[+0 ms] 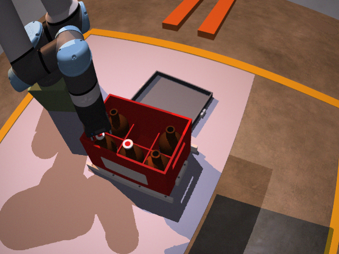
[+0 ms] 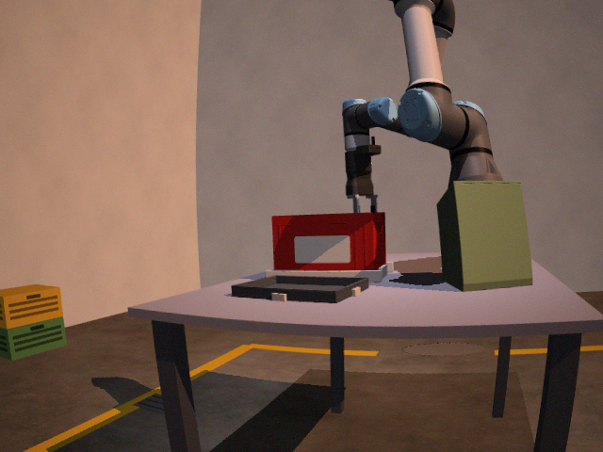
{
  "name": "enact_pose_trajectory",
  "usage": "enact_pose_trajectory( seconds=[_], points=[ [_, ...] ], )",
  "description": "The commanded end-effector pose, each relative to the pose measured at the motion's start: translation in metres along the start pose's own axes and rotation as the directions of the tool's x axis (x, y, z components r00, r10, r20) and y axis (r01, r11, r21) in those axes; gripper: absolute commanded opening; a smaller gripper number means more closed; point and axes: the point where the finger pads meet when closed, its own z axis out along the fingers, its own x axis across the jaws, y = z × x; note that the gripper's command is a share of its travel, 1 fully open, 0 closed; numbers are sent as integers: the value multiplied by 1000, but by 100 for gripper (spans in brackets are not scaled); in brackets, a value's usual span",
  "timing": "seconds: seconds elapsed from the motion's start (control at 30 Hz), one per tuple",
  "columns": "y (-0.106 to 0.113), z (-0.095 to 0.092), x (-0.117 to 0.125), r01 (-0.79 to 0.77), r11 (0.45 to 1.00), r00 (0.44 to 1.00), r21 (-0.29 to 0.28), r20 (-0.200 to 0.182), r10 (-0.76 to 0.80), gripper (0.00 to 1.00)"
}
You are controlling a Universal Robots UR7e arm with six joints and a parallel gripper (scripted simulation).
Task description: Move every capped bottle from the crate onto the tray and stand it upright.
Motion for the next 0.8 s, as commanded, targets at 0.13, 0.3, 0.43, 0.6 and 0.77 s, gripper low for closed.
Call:
enact_pose_trajectory(
  seconds=[0.13, 0.3, 0.43, 0.6, 0.77],
  points=[
    [1, 9, 0, 0, 1000, 1000, -2, 0, 0, 100],
    [1, 16, 0, 0, 1000, 1000, -2, 0, 0, 100],
    [1, 18, 0, 0, 1000, 1000, -2, 0, 0, 100],
    [1, 20, 0, 0, 1000, 1000, -1, 0, 0, 100],
    [1, 25, 0, 0, 1000, 1000, -2, 0, 0, 100]
  ],
)
